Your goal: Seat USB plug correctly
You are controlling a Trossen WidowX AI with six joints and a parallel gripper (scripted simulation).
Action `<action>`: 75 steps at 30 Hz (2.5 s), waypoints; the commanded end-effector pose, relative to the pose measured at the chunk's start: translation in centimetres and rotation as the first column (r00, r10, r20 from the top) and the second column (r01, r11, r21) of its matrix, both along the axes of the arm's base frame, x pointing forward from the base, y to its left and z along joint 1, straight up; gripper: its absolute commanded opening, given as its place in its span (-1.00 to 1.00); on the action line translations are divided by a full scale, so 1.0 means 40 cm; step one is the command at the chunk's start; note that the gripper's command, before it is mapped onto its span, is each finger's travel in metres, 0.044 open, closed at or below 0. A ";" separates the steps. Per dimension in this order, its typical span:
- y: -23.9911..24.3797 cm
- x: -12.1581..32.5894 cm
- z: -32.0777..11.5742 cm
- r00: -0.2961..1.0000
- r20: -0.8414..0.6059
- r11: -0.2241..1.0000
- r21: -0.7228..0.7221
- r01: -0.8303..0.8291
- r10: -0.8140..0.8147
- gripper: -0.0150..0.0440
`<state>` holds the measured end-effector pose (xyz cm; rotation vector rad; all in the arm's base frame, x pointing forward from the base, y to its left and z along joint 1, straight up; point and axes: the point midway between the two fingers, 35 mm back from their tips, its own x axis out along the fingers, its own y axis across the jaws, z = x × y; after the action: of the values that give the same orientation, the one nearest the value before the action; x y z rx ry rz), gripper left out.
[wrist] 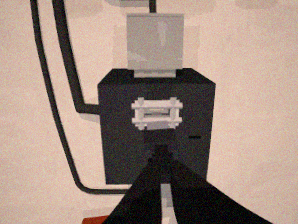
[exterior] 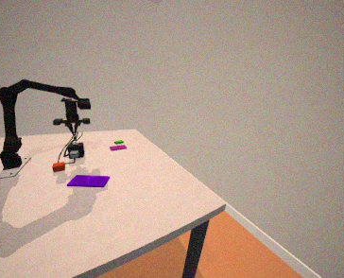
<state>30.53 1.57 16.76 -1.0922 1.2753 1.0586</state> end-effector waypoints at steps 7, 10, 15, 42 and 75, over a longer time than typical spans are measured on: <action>0.000 0.001 0.006 0.999 0.003 0.999 0.001 0.032 -0.032 -0.49; 0.000 0.001 0.005 0.996 0.002 0.996 0.002 0.087 -0.087 -0.49; 0.000 0.000 0.004 0.976 0.002 0.976 0.005 0.218 -0.218 -0.49; 0.000 0.000 0.004 0.599 -0.002 0.598 0.022 0.801 -0.801 -0.49; 0.000 0.000 0.004 -0.220 -0.020 -0.221 0.032 0.975 -0.975 -0.49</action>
<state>30.55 1.57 16.94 0.2561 1.5306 -0.2613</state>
